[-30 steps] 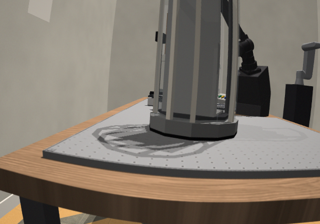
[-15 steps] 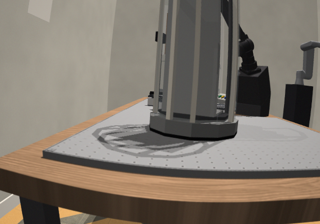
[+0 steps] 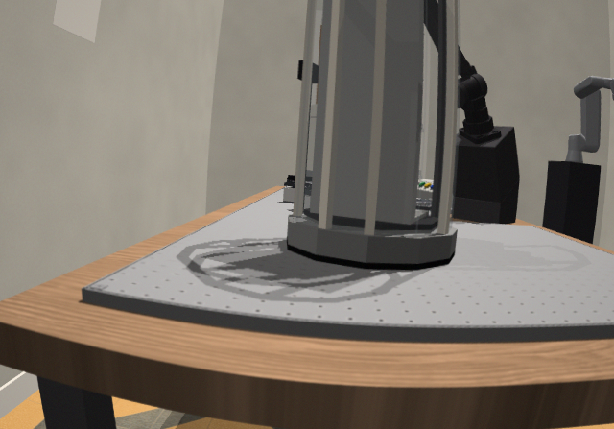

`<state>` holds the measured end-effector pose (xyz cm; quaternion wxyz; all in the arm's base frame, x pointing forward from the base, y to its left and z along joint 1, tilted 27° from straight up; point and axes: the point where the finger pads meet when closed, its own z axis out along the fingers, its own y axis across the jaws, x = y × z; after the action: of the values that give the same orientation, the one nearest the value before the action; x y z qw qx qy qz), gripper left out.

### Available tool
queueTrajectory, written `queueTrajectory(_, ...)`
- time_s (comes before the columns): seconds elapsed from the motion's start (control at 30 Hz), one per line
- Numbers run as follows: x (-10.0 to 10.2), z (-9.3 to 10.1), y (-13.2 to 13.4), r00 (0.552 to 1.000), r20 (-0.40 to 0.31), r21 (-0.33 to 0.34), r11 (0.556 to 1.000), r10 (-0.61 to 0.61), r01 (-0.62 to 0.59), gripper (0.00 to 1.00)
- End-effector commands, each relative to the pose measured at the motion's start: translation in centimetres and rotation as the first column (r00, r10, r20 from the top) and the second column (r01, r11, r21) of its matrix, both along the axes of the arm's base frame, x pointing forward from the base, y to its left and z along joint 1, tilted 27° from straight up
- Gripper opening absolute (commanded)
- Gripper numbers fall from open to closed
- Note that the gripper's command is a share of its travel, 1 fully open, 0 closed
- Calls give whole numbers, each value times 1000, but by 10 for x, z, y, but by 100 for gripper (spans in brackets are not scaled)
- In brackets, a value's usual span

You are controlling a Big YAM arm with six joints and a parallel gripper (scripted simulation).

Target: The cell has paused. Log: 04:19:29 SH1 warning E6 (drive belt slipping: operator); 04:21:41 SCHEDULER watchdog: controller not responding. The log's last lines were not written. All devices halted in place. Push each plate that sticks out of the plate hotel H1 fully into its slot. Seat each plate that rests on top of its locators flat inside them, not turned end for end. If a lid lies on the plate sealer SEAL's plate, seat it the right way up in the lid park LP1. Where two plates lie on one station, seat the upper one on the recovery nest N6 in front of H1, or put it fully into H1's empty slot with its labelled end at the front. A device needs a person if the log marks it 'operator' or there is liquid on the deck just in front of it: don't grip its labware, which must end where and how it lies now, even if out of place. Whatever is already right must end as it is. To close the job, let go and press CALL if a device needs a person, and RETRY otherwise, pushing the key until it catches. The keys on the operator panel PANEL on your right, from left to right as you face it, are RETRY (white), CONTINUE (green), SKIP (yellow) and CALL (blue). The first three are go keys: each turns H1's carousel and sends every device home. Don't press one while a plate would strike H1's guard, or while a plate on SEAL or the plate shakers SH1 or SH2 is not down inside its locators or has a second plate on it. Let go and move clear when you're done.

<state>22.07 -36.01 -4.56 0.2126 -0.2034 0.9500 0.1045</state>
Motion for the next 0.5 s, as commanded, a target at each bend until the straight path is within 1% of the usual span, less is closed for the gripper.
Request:
queueTrajectory(0.0,3,6,-11,1000,10,-23,1000,-16,16,100)
queueTrajectory(0.33,3,6,-11,1000,10,-23,1000,-16,16,100)
queueTrajectory(0.37,-5,11,-10,999,11,-23,999,-41,41,100)
queueTrajectory(0.4,-5,17,-15,999,10,-22,999,-42,42,100)
queueTrajectory(0.47,-3,29,-29,999,21,-50,998,-34,35,100)
